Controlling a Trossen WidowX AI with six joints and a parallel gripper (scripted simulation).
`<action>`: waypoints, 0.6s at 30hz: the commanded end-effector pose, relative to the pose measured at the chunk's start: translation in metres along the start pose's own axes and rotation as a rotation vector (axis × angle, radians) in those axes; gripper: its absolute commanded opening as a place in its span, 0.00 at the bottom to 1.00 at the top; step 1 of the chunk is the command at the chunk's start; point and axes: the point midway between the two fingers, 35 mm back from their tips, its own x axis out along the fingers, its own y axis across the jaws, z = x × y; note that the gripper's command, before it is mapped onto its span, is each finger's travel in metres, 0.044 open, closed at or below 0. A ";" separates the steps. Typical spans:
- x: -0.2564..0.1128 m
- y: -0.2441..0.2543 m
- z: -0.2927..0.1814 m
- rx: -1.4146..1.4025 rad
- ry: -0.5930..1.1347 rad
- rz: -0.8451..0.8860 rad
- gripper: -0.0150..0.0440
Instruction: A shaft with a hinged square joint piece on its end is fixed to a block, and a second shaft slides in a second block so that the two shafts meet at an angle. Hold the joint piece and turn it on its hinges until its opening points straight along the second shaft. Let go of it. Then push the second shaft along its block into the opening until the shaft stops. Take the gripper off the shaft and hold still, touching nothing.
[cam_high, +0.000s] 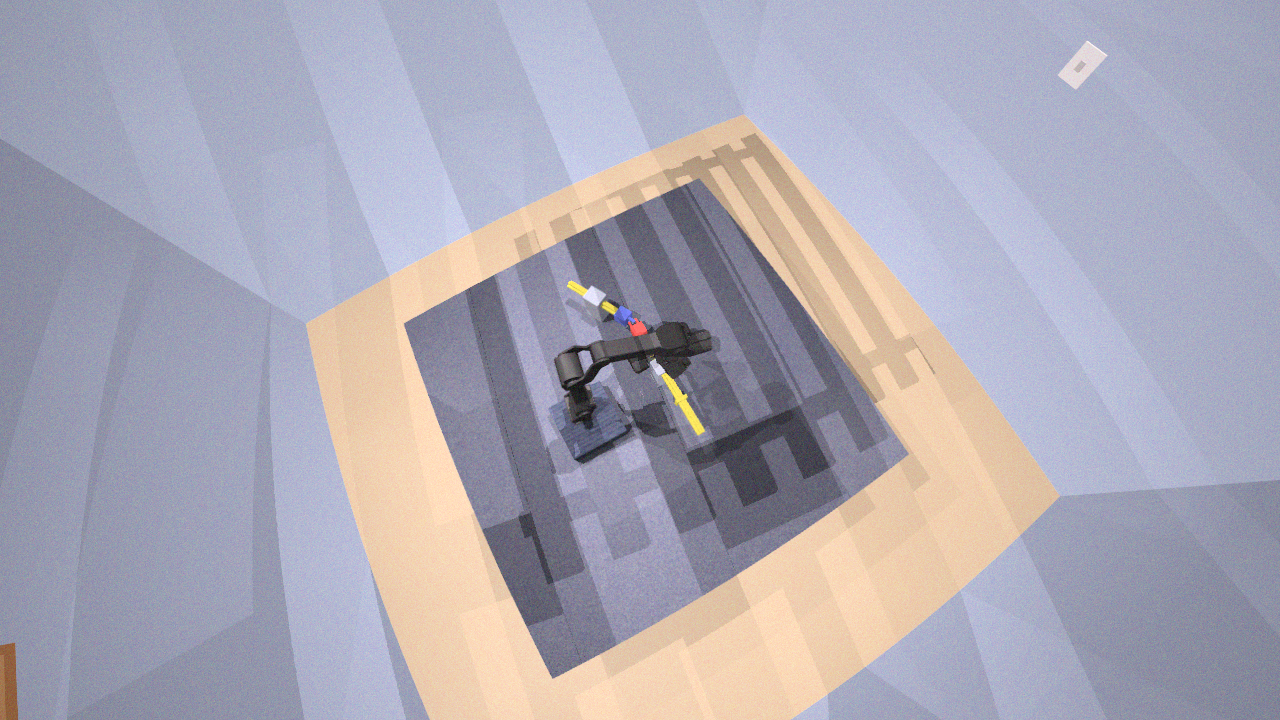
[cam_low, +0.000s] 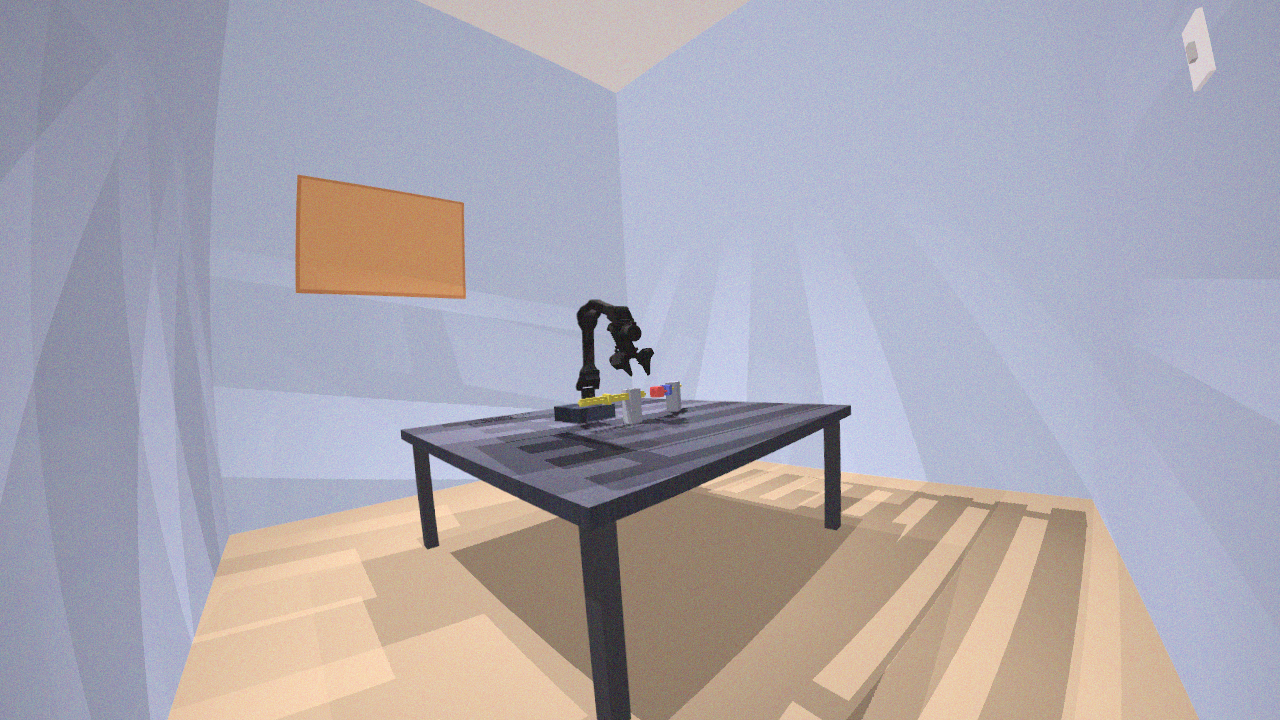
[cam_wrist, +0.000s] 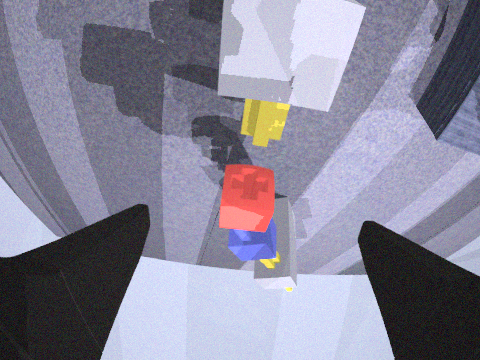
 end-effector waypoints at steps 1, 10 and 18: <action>-0.005 0.003 0.011 -0.079 -0.031 0.008 1.00; -0.022 0.011 0.046 -0.368 -0.134 0.007 1.00; -0.040 0.015 0.079 -0.623 -0.225 -0.030 1.00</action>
